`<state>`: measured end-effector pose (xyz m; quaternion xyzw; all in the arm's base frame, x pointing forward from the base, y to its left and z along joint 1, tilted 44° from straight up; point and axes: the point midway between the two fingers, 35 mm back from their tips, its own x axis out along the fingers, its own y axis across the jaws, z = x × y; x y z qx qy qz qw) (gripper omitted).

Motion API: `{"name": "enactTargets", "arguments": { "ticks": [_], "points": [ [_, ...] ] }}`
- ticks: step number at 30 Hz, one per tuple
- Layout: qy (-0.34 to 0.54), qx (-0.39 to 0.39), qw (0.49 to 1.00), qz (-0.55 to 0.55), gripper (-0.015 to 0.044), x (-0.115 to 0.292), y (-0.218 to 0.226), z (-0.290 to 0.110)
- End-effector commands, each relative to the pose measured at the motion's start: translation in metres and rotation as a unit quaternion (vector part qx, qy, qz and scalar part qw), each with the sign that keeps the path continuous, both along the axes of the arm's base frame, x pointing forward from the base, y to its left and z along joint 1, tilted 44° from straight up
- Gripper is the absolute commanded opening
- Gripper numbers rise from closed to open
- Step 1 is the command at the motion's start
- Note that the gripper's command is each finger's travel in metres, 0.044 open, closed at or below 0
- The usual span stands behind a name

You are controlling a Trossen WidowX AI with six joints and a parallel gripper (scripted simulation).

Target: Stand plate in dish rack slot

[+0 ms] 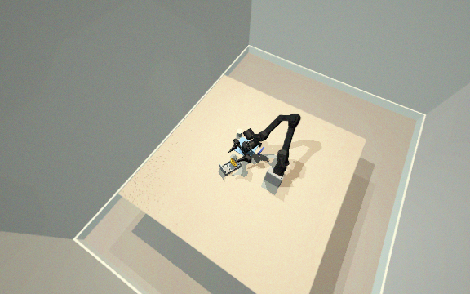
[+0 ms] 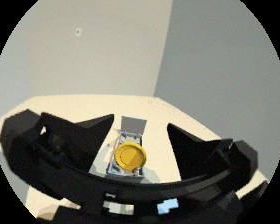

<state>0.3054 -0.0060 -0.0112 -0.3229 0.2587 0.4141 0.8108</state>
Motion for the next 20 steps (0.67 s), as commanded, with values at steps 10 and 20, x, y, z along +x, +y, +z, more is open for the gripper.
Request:
{"name": "enactTargets", "arguments": {
  "ticks": [10,20],
  "points": [
    [0.056,0.008,0.998,-0.028,0.04,0.004,0.032,0.027],
    [0.191,-0.012,0.974,-0.119,0.04,-0.006,0.042,0.02]
  ]
}}
